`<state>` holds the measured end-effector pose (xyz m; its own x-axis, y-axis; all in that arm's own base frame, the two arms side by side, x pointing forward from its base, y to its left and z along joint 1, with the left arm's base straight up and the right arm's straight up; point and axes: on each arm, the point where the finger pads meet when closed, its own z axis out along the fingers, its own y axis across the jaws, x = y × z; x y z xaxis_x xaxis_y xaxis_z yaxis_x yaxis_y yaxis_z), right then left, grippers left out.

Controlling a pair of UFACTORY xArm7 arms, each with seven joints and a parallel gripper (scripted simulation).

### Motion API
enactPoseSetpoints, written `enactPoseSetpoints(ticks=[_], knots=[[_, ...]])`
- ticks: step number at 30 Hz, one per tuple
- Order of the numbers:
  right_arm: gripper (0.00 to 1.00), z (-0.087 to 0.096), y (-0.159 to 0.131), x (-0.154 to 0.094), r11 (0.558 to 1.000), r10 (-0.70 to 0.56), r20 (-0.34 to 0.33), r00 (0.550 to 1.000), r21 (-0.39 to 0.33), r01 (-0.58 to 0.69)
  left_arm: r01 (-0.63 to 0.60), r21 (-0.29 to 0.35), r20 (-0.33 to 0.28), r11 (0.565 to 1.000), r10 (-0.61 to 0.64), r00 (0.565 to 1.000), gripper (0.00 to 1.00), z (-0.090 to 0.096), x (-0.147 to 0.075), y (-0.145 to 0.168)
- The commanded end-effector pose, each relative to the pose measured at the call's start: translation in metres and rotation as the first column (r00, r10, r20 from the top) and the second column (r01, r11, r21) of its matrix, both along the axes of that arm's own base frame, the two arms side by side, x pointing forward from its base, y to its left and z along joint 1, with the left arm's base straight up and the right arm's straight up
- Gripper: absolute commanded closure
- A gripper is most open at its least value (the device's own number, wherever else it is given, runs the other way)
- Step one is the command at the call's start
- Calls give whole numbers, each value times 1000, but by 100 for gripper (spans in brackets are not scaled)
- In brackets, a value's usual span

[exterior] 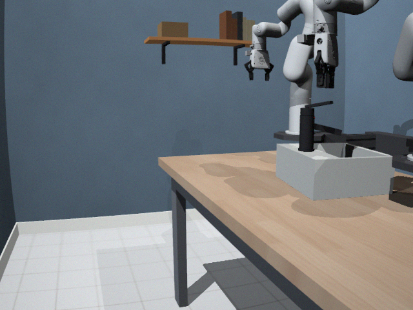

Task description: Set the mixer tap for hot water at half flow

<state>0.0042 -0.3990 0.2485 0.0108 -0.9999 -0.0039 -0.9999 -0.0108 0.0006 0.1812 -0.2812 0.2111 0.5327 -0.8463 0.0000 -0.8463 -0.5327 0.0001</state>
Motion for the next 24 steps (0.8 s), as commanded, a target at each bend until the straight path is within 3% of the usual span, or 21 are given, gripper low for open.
enactPoseSetpoints(ticks=[1, 7, 8, 24], knots=[[0, 1, -1, 0, 1000, 0, 1, 1000, -4, 0, 0, -3, 1, 1000, 0, 1000, 36, 3, 0, -1], [0, 1, -1, 0, 1000, 0, 1, 1000, -4, 0, 0, -3, 1, 1000, 0, 1000, 36, 4, 0, -1], [0, 1, -1, 0, 1000, 0, 1, 1000, -4, 0, 0, -3, 1, 1000, 0, 1000, 100, 4, 0, -1], [0, 1, -1, 0, 1000, 0, 1, 1000, -4, 0, 0, -3, 1, 1000, 0, 1000, 100, 4, 0, -1]])
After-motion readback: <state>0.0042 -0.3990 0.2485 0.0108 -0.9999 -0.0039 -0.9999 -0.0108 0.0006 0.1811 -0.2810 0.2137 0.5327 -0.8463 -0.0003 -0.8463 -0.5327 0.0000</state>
